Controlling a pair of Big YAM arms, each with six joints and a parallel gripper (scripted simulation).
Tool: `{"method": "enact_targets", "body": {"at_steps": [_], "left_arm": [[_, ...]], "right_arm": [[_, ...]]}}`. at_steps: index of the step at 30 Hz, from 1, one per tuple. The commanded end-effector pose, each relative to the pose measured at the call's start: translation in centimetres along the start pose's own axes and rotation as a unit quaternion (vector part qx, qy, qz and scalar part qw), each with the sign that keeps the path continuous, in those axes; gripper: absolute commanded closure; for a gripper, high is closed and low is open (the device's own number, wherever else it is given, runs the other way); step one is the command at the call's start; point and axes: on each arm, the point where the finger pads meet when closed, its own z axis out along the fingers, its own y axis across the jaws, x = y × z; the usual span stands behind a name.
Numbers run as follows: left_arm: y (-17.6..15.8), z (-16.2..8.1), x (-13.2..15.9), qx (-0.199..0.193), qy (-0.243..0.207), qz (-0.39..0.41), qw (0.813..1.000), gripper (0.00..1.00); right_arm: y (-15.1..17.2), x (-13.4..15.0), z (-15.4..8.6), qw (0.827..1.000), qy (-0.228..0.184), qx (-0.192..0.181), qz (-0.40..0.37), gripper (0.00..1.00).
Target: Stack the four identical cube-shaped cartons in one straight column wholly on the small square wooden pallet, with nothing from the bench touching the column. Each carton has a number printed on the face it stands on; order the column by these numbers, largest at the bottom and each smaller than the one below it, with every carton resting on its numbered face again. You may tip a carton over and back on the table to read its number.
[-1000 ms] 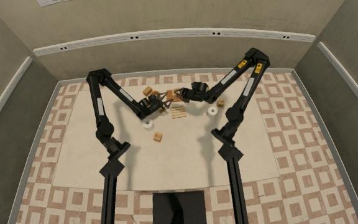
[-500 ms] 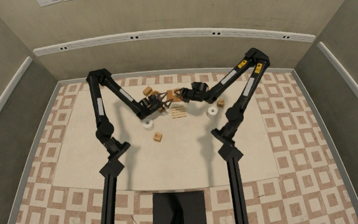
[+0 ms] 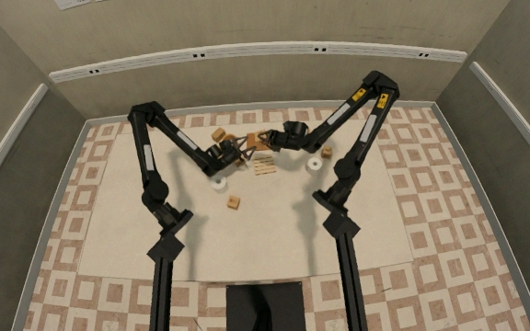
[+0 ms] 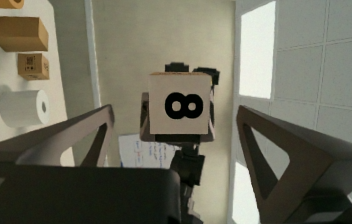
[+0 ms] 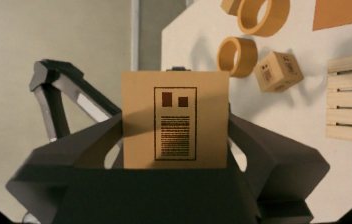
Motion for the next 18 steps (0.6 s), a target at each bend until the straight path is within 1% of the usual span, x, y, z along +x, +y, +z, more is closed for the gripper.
{"method": "enact_targets", "body": {"at_steps": [1,8,9,10,12,13,15,17,18], "left_arm": [[0.0,0.1,0.0,0.003,-0.003,-0.001,1.000,0.00],[0.0,0.1,0.0,0.003,-0.003,-0.001,1.000,0.00],[0.3,-0.5,-1.5,0.001,-0.016,0.009,1.000,0.00],[0.0,-0.6,-2.2,-0.001,-0.018,0.028,0.999,0.00],[0.5,-1.1,-3.3,-0.014,-0.024,0.049,0.998,0.00],[0.7,-1.6,-4.3,-0.023,-0.031,0.067,0.997,0.00],[1.3,-3.1,-7.4,-0.050,-0.050,0.103,0.992,0.00],[1.8,-5.7,-11.7,-0.090,-0.077,0.143,0.983,0.00],[2.0,-6.8,-13.4,-0.107,-0.087,0.158,0.978,0.00]], "right_arm": [[0.2,0.1,-0.1,1.000,0.001,-0.001,0.002,0.50],[0.2,0.1,-0.1,1.000,0.001,-0.001,0.002,0.50],[-0.2,0.1,-0.1,1.000,0.002,0.003,0.003,0.50],[-0.8,0.1,-0.1,1.000,0.005,0.009,-0.002,0.50],[-1.0,-0.9,0.2,1.000,0.001,0.009,-0.012,0.50],[-1.4,-1.2,0.4,1.000,0.003,0.011,-0.018,0.50],[-2.4,-2.2,1.0,1.000,0.008,0.014,-0.025,0.50],[-3.8,-3.8,1.7,0.999,0.013,0.017,-0.031,0.50],[-4.4,-4.4,1.9,0.999,0.015,0.018,-0.033,0.50]]}}
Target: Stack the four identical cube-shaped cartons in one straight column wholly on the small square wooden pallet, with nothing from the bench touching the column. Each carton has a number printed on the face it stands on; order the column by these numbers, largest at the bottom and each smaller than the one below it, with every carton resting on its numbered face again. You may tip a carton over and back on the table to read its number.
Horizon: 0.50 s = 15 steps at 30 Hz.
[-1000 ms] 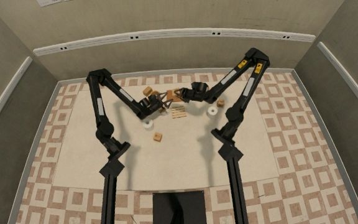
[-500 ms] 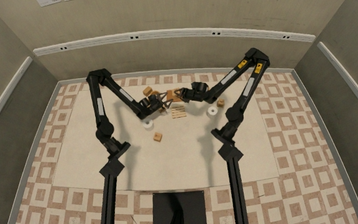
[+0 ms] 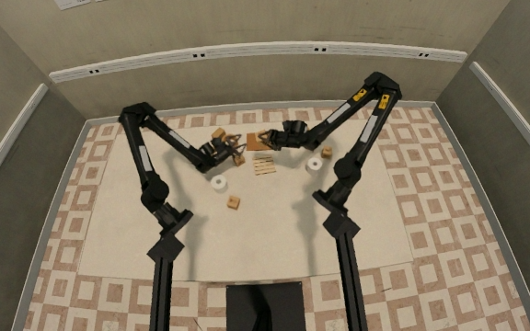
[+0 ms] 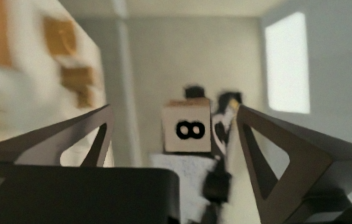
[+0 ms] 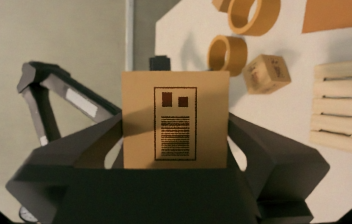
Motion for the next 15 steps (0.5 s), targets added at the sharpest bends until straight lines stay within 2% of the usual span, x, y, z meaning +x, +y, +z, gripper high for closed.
{"method": "enact_targets", "body": {"at_steps": [1,5,7,9,12,15], "left_arm": [[2.1,-3.6,-8.7,-0.055,-0.044,0.105,0.992,0.00],[3.5,-8.5,-15.9,-0.133,-0.076,0.184,0.971,0.00],[3.5,-8.5,-15.9,-0.133,-0.076,0.184,0.971,0.00],[3.8,-11.6,-19.4,-0.176,-0.086,0.230,0.953,0.00],[3.6,-16.7,-24.4,-0.243,-0.101,0.275,0.925,0.00],[2.6,-22.3,-28.9,-0.312,-0.109,0.319,0.888,0.00]], "right_arm": [[-2.7,-3.8,0.9,0.999,-0.009,0.014,-0.027,0.50],[-5.6,-6.8,1.3,0.999,0.001,0.020,-0.041,0.50],[-5.6,-6.8,1.3,0.999,0.001,0.020,-0.041,0.50],[-7.4,-8.0,1.5,0.998,0.014,0.024,-0.049,0.50],[-9.9,-11.7,0.6,0.998,0.012,0.026,-0.056,0.50],[-12.8,-15.1,-0.7,0.998,0.017,0.029,-0.061,0.50]]}}
